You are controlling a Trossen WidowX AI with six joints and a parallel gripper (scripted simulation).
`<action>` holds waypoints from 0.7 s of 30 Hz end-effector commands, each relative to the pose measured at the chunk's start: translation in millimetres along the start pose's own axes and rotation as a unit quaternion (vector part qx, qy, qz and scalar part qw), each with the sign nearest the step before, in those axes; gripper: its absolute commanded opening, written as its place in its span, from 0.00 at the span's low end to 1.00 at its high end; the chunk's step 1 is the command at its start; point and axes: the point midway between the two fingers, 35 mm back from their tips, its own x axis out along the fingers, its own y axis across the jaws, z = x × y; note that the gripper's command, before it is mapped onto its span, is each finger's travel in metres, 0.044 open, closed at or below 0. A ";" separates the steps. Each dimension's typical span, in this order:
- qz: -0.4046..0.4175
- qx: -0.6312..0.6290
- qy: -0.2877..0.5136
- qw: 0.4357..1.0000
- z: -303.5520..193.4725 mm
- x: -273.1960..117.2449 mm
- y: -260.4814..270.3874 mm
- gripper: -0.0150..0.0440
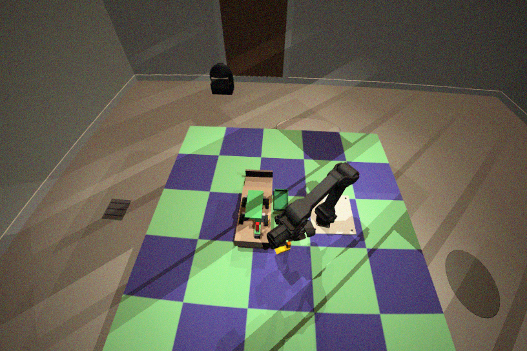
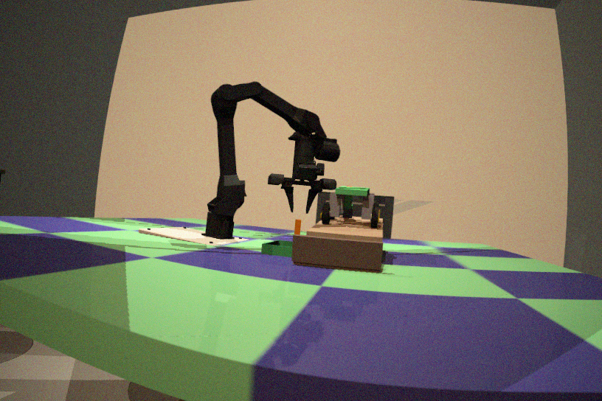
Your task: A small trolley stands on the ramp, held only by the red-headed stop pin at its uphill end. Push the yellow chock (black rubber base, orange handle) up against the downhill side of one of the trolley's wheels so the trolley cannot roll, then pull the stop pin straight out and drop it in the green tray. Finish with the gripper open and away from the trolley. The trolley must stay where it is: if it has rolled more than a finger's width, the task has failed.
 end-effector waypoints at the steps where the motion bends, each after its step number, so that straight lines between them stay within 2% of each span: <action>1: -0.003 0.000 0.001 1.000 -0.1 4.6 -1.3 0.58; 21: -0.003 0.000 0.001 1.000 -0.1 33.5 -1.6 0.58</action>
